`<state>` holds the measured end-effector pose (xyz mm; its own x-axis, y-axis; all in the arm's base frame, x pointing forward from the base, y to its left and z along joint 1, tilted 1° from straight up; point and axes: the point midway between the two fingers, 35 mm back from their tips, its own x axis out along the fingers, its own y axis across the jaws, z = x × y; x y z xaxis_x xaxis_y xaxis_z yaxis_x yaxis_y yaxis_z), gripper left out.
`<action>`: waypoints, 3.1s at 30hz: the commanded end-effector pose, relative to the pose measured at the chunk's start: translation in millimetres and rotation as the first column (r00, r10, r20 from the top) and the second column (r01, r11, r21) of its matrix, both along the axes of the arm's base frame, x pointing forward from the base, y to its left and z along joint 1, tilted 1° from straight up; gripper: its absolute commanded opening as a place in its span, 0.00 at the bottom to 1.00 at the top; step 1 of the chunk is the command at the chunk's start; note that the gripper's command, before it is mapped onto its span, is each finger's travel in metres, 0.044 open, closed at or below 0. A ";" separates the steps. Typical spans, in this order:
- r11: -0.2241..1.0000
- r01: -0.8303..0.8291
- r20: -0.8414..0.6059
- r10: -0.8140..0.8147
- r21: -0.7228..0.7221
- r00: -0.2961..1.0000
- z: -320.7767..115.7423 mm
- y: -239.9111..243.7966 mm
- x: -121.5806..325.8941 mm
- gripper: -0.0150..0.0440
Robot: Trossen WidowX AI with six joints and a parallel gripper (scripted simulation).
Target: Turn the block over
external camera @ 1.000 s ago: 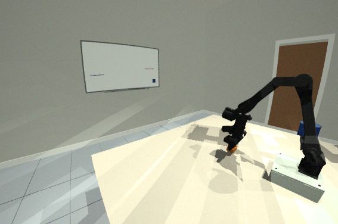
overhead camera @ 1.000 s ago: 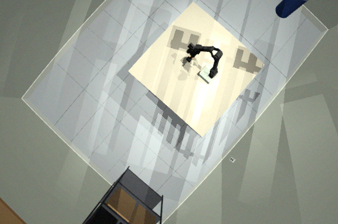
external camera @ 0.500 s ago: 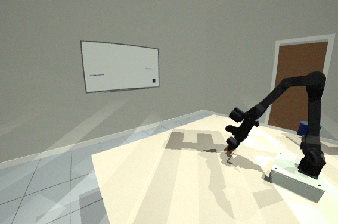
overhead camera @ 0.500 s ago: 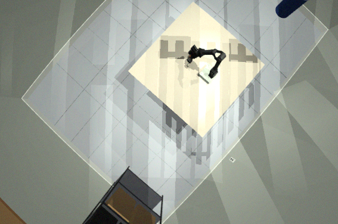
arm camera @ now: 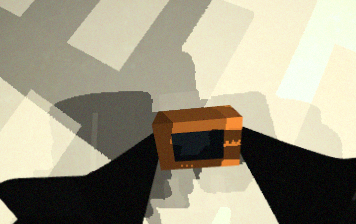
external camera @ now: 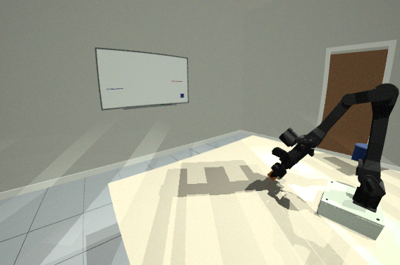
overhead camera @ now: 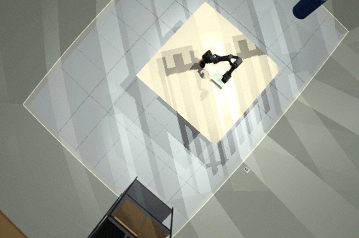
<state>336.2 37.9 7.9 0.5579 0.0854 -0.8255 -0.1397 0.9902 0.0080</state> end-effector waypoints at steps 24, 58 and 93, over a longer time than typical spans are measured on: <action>0.999 -0.008 0.303 -0.006 0.044 0.953 -32.3 2.3 17.6 0.25; 0.997 -0.024 0.535 -0.020 0.075 0.845 -25.6 0.6 -1.9 0.25; 0.997 -0.024 0.535 -0.020 0.075 0.845 -25.6 0.6 -1.9 1.00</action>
